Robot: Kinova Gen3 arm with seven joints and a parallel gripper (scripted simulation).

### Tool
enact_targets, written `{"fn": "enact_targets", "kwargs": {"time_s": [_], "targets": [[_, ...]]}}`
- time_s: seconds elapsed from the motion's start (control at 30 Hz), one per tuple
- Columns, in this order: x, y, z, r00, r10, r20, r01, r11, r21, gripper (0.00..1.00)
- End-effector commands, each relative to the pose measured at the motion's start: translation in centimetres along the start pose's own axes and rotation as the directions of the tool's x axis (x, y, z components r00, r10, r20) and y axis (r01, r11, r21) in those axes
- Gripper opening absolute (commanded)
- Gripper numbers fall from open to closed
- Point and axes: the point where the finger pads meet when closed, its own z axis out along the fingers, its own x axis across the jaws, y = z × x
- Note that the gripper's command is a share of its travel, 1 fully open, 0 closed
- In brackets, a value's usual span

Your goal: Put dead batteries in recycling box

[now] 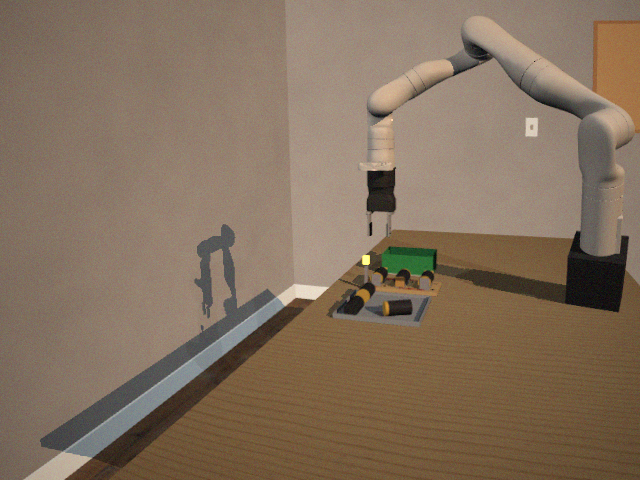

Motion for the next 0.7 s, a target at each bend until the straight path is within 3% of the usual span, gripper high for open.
{"fn": "enact_targets", "kwargs": {"time_s": [0.0,0.3,0.67], "targets": [[0.1,-0.1,-0.2,1.000,0.000,-0.003,0.000,1.000,-0.002,0.90],[0.1,-2.5,-0.2,1.000,0.000,-0.003,0.000,1.000,-0.002,0.90],[0.3,-11.4,-0.2,1.000,0.000,-0.003,0.000,1.000,-0.002,0.90]]}}
